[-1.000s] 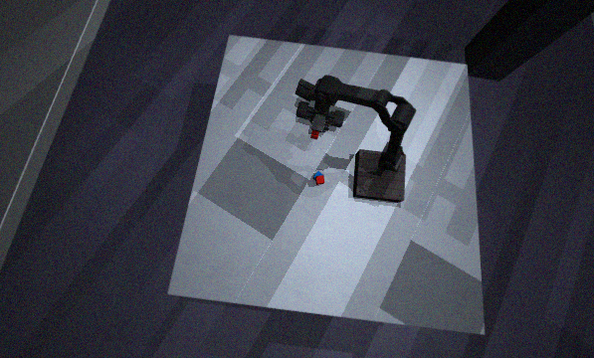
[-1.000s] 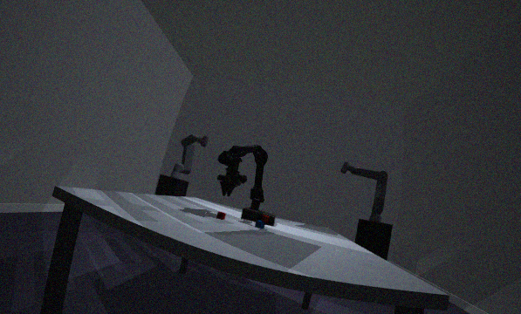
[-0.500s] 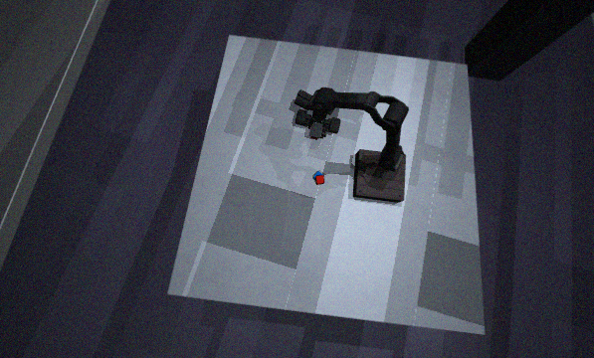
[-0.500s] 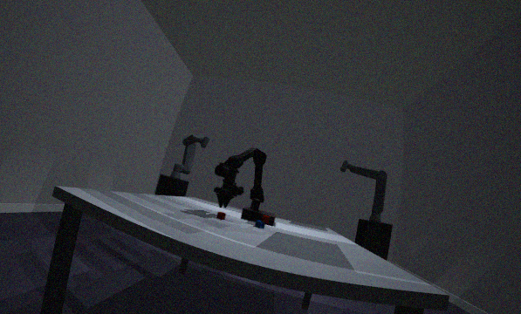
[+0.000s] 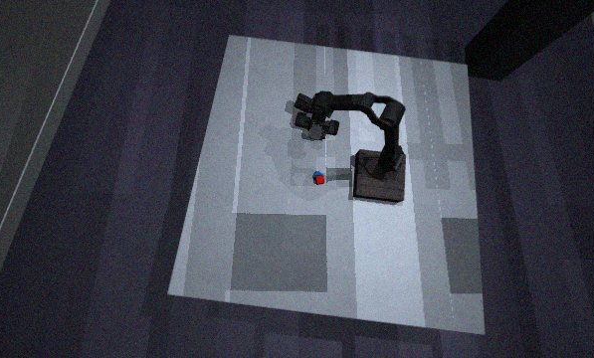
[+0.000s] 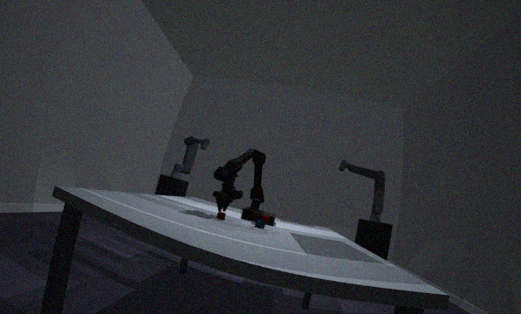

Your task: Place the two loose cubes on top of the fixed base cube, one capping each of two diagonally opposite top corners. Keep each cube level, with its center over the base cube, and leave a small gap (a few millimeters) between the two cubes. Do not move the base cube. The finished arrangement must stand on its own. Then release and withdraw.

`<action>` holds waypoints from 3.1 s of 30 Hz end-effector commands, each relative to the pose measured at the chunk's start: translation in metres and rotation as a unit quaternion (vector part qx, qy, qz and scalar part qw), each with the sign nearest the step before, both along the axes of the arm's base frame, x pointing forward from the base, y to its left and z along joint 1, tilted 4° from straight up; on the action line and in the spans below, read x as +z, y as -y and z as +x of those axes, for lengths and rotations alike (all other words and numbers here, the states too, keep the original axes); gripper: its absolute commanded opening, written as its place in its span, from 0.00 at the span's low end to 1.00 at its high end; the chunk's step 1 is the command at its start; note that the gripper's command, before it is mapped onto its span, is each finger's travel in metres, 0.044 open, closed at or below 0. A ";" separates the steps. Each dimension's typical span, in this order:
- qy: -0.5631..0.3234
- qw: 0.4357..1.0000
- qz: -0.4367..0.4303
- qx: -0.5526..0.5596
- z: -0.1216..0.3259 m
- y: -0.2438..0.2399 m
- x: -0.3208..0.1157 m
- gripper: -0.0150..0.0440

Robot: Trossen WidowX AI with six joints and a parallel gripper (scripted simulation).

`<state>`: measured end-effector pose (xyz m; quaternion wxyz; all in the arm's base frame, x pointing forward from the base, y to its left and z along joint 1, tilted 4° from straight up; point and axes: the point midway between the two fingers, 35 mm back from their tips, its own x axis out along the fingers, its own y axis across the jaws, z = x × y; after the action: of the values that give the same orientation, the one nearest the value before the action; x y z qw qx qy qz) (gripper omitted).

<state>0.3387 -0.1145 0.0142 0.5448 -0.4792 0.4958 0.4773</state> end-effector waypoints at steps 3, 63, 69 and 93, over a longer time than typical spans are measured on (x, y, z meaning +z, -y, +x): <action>-0.004 1.000 0.004 -0.002 -0.002 -0.002 -0.012 0.70; 0.000 1.000 0.002 -0.005 0.000 0.003 0.063 0.43; -0.002 1.000 0.003 -0.003 -0.002 0.003 0.076 0.43; -0.008 0.976 0.011 -0.219 -0.003 -0.030 0.089 0.43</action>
<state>0.3375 -0.0909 0.1036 0.6242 -0.3730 0.5720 0.3797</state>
